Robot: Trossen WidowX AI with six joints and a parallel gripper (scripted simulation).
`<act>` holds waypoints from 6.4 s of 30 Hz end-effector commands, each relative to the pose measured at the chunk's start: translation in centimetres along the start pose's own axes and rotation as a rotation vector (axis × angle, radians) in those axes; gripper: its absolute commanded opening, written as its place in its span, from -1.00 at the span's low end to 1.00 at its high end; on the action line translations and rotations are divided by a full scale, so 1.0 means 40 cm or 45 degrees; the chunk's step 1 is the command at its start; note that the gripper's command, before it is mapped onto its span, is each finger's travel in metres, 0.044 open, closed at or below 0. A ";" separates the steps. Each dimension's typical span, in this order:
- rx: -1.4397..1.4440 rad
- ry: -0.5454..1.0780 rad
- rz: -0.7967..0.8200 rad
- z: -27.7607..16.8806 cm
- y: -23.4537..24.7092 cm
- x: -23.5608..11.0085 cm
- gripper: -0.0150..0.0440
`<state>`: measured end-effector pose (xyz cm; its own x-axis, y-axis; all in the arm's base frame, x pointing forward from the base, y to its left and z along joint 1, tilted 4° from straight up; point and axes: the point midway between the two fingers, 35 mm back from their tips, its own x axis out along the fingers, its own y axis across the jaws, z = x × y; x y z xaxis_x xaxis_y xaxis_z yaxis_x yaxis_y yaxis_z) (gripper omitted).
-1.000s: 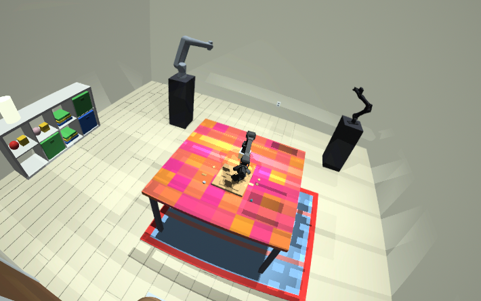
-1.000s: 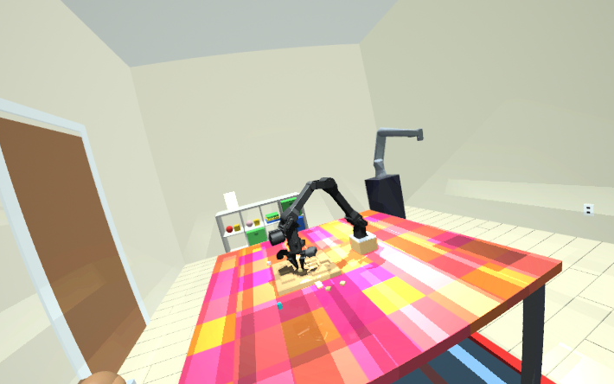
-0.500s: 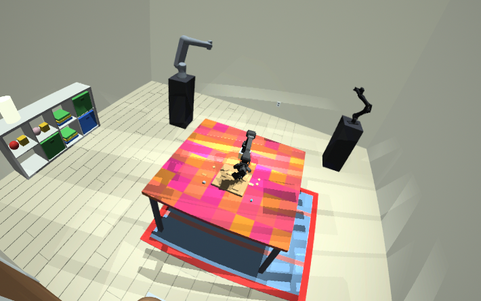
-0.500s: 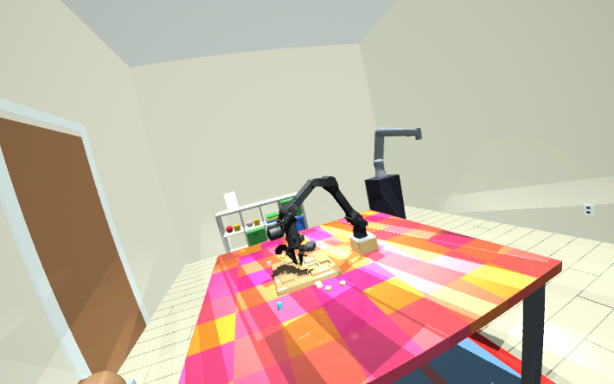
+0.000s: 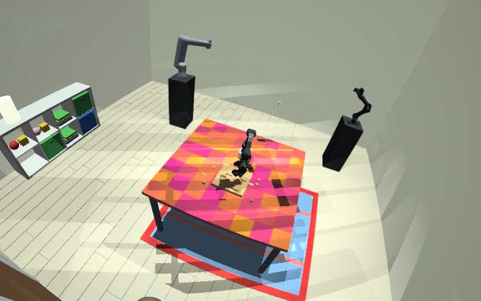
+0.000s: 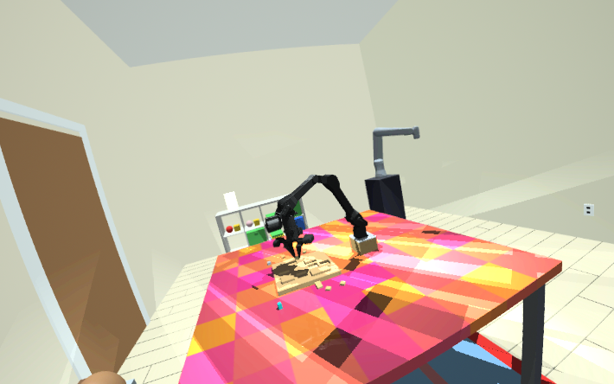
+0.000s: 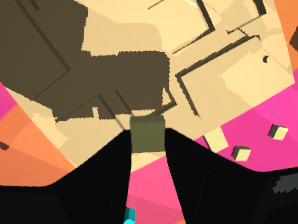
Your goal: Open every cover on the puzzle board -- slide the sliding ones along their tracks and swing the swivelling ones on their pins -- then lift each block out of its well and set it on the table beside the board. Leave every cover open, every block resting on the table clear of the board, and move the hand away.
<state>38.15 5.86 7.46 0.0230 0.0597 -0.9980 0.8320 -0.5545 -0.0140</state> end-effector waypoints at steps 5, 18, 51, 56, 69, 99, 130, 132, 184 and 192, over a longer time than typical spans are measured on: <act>0.001 -0.001 -0.002 0.059 0.032 -0.006 -0.22; 0.001 -0.010 0.003 0.179 0.084 -0.010 -0.22; 0.002 -0.030 0.007 0.503 0.130 -0.015 -0.22; 0.002 -0.032 0.006 0.553 0.126 -0.015 -0.22; 0.002 -0.038 0.003 0.678 0.101 -0.015 -0.22; 0.002 -0.041 -0.003 0.815 0.057 0.038 -0.22; 0.002 -0.041 -0.003 0.819 0.059 0.166 -0.22; 0.002 -0.041 -0.003 0.820 0.059 0.174 -0.22; 0.001 -0.039 -0.002 0.816 0.055 0.117 1.00; 0.002 -0.041 -0.003 0.814 0.049 0.058 1.00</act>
<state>21.86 -22.03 2.25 0.0052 0.0394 -0.9992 0.8296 -0.5581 -0.0177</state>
